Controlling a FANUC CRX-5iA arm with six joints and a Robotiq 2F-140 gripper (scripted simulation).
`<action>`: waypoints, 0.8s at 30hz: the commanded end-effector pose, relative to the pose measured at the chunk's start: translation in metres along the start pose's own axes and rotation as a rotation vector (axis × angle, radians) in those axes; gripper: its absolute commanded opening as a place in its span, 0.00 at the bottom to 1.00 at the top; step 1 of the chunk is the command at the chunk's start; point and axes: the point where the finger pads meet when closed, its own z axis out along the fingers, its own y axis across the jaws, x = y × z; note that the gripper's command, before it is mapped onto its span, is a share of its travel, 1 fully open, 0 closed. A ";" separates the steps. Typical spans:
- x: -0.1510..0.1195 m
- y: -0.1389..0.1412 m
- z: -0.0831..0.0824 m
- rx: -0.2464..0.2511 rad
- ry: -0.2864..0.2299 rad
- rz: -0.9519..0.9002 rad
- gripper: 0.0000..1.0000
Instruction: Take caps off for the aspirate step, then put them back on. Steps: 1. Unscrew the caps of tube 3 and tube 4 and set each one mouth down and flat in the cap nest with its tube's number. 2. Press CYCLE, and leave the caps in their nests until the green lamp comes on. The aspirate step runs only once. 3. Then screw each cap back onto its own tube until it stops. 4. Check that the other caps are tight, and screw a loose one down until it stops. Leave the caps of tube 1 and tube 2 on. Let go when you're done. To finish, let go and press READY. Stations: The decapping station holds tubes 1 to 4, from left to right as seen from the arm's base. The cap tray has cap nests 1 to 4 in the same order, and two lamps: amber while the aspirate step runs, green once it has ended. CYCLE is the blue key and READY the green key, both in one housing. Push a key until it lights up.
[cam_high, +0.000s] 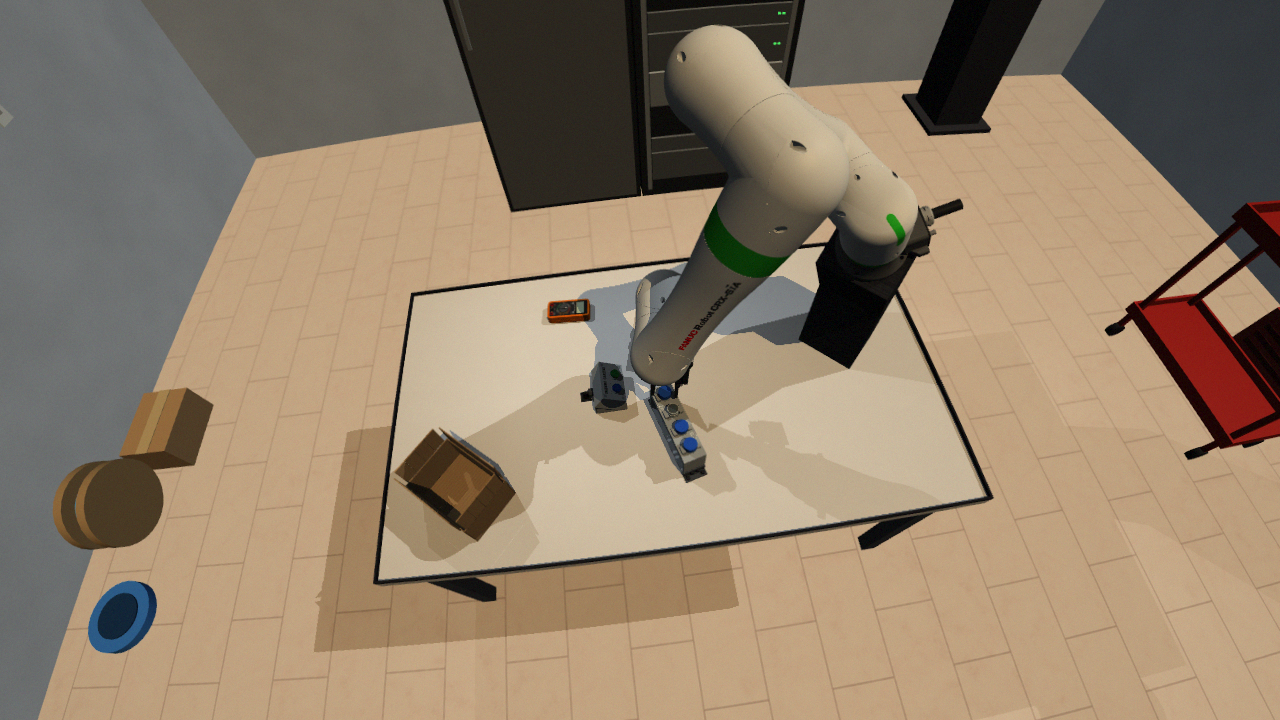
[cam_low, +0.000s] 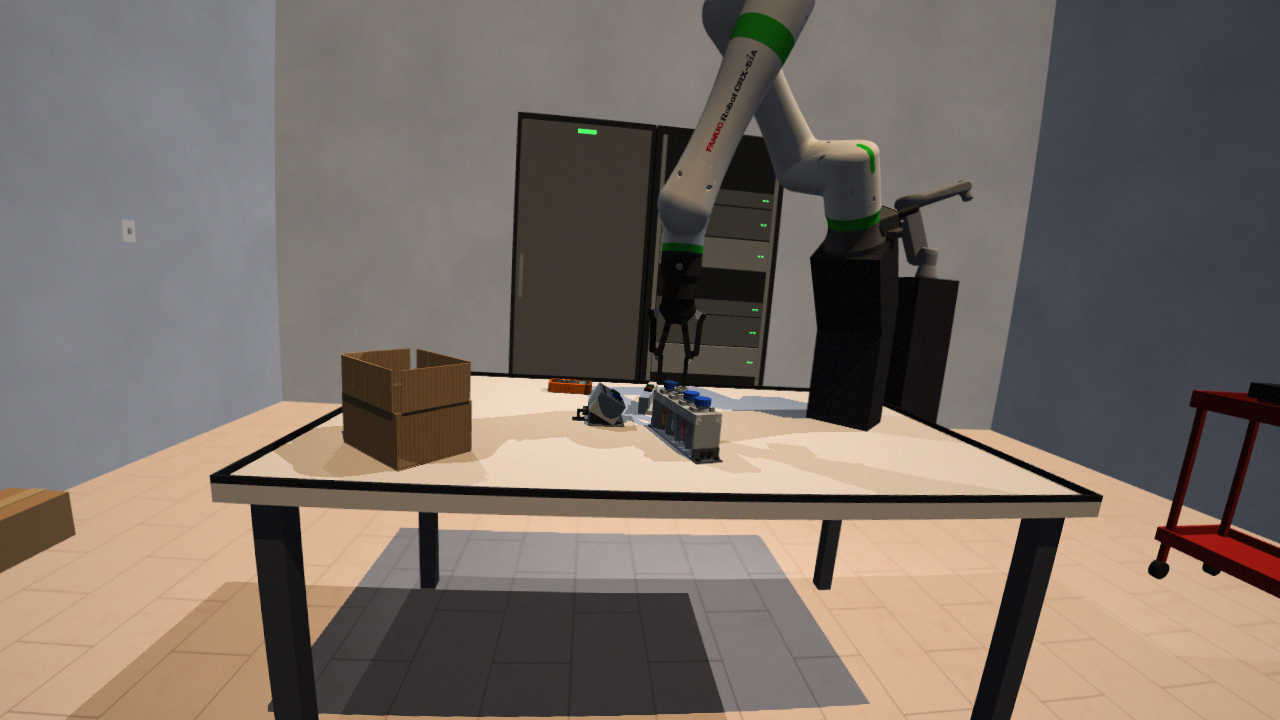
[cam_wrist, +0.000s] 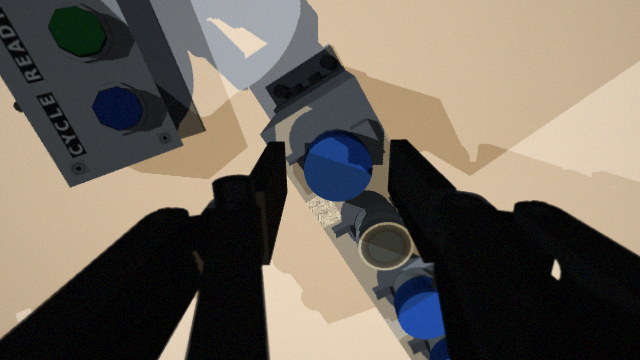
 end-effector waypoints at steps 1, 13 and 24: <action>0.000 -0.001 0.001 0.001 -0.001 0.000 0.41; 0.000 -0.001 0.006 0.001 -0.001 0.000 0.41; 0.000 -0.001 0.006 0.001 -0.001 0.000 0.30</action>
